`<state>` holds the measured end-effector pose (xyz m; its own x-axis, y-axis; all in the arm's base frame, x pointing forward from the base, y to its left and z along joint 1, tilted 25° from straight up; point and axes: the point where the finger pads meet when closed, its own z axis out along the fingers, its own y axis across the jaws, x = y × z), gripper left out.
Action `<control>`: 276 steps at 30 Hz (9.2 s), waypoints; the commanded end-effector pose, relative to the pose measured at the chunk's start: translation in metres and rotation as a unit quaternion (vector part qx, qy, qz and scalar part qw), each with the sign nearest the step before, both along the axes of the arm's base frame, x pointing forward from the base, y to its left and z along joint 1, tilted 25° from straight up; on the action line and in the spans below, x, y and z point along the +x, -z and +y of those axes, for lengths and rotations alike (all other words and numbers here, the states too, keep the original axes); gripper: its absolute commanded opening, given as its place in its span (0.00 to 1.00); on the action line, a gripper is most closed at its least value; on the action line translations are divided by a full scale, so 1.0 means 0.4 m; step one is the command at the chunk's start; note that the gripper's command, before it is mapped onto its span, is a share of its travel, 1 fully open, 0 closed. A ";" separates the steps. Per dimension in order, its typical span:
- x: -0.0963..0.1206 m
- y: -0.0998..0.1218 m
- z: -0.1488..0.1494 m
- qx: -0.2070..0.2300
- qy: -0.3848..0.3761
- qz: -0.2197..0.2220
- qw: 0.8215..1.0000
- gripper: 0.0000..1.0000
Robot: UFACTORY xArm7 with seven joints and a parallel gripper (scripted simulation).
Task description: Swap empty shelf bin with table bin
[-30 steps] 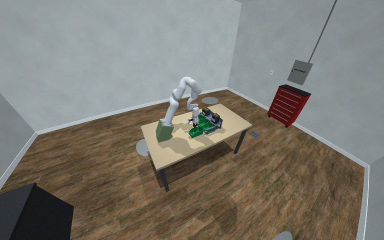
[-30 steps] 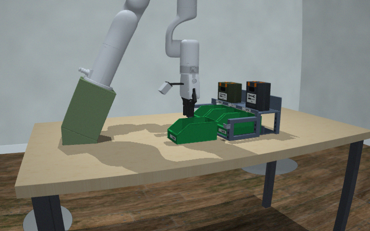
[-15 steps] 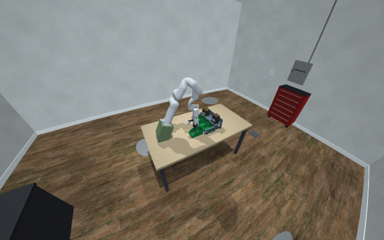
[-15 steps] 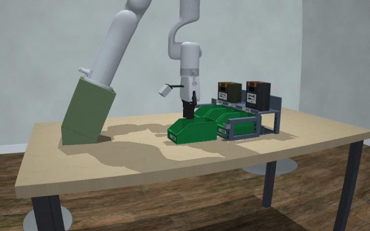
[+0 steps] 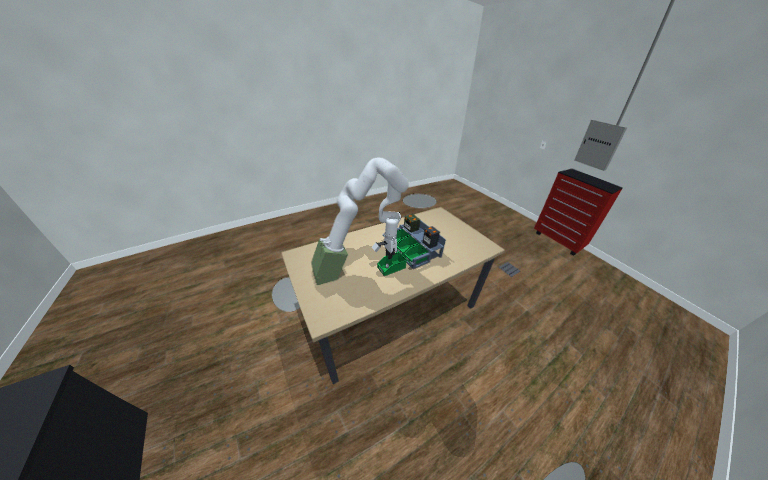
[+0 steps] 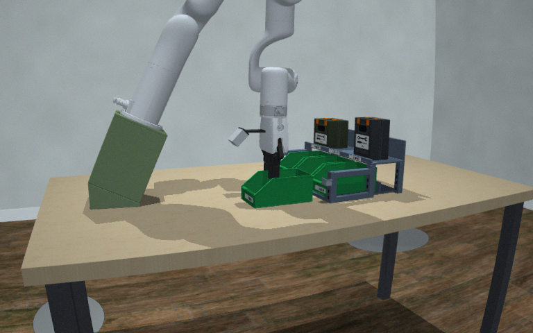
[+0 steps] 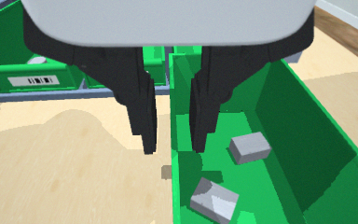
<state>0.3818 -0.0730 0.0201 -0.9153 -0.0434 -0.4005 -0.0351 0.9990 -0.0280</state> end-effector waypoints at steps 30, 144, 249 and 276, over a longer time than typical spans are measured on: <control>0.014 0.028 -0.001 -0.004 0.002 -0.008 1.000 0.00; -0.076 -0.170 0.004 -0.004 0.002 -0.008 1.000 0.00; -0.006 0.012 -0.075 -0.009 -0.009 -0.007 1.000 0.00; 0.000 0.027 -0.075 -0.009 -0.009 -0.007 1.000 0.00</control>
<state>0.3805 -0.1028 0.0102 -0.9093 -0.0666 -0.4107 -0.0530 0.9976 -0.0444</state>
